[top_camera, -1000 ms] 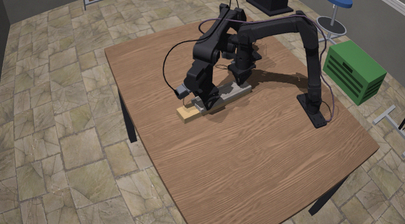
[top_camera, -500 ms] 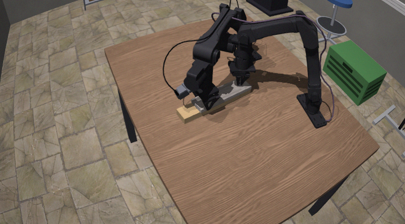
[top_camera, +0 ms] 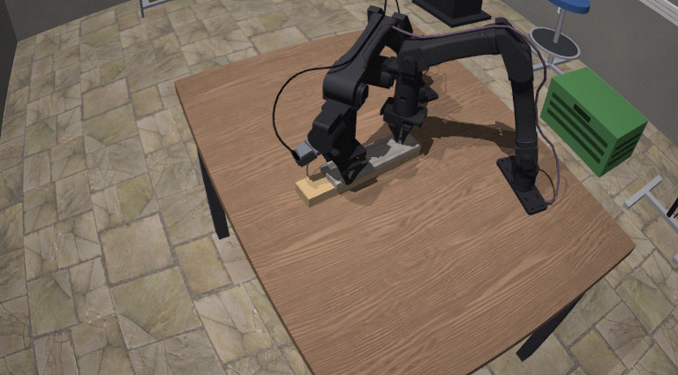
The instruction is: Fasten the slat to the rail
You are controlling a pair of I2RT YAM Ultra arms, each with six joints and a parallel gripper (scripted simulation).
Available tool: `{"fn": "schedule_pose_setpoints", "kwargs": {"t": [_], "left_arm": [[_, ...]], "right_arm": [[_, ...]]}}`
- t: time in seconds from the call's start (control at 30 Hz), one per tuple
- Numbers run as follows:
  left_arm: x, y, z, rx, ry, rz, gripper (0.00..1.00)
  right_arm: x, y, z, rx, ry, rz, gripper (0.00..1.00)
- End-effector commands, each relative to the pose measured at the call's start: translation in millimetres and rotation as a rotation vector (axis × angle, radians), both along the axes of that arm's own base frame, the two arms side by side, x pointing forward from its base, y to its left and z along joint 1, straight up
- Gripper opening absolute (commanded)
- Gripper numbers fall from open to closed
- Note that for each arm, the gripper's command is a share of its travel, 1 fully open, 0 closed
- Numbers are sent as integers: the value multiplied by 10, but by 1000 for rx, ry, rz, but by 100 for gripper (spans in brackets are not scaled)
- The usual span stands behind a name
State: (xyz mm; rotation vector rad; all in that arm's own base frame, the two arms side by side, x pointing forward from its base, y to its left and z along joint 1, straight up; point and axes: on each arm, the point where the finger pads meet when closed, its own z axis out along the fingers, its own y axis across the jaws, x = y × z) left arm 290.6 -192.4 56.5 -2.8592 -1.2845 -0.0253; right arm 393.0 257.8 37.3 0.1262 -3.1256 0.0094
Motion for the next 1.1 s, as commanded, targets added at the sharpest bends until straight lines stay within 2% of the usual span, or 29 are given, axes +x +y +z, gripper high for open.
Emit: {"fn": "schedule_pose_setpoints", "kwargs": {"t": [0.0, 1.0, 1.07], "left_arm": [[-59, -27, 31, -18, 2, -194, 12], [-56, -25, 30, -17, 3, -219, 12], [23, -17, 37, -6, -11, -207, 34]], "right_arm": [[19, 10, 57, 8, -14, 0, 72], [19, 10, 57, 8, -14, 0, 72], [18, 11, 56, 8, -13, 0, 72]]}}
